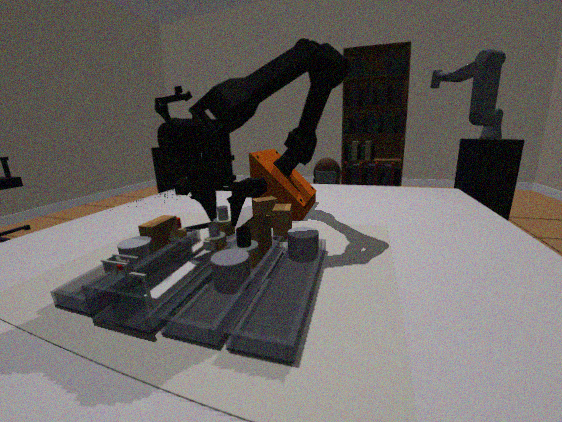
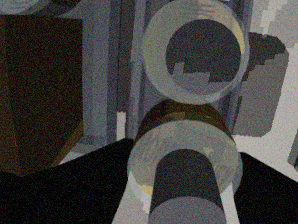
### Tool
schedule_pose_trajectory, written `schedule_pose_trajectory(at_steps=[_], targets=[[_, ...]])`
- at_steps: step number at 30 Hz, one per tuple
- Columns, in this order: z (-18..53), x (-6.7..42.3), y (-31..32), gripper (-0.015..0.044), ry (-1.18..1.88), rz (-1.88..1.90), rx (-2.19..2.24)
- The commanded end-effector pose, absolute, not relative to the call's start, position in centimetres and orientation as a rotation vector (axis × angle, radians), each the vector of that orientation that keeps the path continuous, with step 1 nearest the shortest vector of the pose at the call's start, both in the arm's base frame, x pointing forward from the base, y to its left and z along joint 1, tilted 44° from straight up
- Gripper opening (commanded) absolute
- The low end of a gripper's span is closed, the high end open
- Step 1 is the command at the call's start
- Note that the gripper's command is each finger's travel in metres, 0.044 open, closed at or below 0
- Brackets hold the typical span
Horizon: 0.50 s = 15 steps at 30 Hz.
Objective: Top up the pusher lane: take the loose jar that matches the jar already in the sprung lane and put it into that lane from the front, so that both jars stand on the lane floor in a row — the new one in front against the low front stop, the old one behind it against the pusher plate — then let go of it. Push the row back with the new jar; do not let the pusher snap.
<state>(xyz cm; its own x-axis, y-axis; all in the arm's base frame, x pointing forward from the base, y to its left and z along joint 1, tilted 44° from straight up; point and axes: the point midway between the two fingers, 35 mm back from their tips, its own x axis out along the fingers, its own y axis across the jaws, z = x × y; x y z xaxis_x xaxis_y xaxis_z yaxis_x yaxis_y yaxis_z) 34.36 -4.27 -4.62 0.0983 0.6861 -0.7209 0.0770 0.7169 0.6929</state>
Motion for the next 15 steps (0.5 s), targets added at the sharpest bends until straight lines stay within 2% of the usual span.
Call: schedule_pose_trajectory(at_steps=[1, 15], targets=[[-4.35, 35.13, -4.53, 0.0000, 1.397, 0.504, 0.676], [-4.55, 35.20, -4.34, 0.0000, 1.397, 0.504, 0.676]])
